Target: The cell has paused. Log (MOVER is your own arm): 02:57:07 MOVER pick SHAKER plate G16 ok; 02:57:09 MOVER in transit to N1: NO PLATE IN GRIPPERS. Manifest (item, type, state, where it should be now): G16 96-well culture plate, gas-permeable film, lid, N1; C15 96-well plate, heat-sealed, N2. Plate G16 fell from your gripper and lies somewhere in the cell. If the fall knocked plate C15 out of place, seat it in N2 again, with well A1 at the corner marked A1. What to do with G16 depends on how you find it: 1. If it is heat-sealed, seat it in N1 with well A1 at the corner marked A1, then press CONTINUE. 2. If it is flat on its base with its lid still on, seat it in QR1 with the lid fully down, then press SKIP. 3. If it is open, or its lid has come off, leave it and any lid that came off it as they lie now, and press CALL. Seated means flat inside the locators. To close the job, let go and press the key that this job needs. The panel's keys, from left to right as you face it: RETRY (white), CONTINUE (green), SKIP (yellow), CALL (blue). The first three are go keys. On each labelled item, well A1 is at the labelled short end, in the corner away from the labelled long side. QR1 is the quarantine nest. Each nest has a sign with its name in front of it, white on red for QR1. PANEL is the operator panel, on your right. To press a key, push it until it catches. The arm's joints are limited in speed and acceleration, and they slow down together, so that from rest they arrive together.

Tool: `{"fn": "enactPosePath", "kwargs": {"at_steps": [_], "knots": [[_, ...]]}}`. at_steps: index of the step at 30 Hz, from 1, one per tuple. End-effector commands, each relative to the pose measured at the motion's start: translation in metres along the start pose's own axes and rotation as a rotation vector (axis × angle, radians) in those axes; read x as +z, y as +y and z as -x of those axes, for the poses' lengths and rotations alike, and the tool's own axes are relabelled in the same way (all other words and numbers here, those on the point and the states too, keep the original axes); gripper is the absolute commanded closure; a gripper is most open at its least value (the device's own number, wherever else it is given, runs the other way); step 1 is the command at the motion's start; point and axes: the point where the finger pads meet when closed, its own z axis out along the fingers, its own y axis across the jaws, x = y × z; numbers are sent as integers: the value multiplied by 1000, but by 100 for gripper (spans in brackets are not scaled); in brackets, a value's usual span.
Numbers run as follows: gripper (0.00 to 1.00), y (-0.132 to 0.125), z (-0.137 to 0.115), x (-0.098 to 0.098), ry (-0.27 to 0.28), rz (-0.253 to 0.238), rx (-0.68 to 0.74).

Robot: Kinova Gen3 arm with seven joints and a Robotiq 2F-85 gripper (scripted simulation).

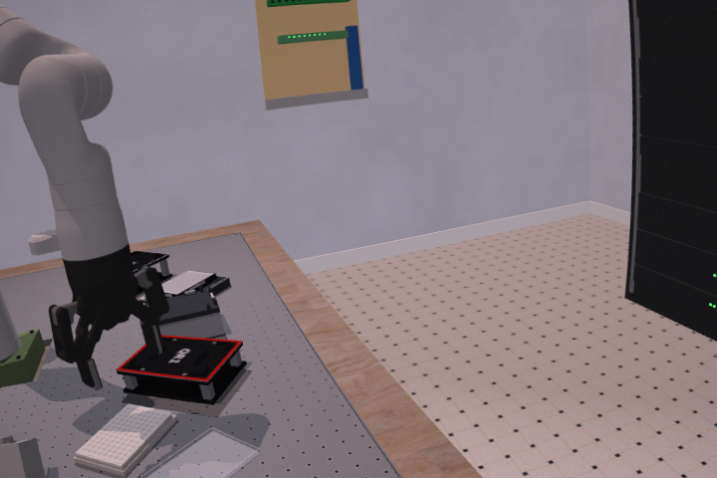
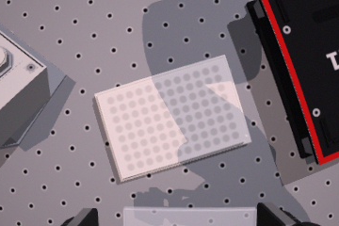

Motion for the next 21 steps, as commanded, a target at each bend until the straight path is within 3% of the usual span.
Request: {"fn": "enactPosePath", "kwargs": {"at_steps": [1,7,14,21], "knots": [[0,0,1,-1,-2,0,0],[0,0,1,-1,-2,0,0],[0,23,-3,-1,-2,0,-280],[0,40,-6,-1,-2,0,-331]]}}
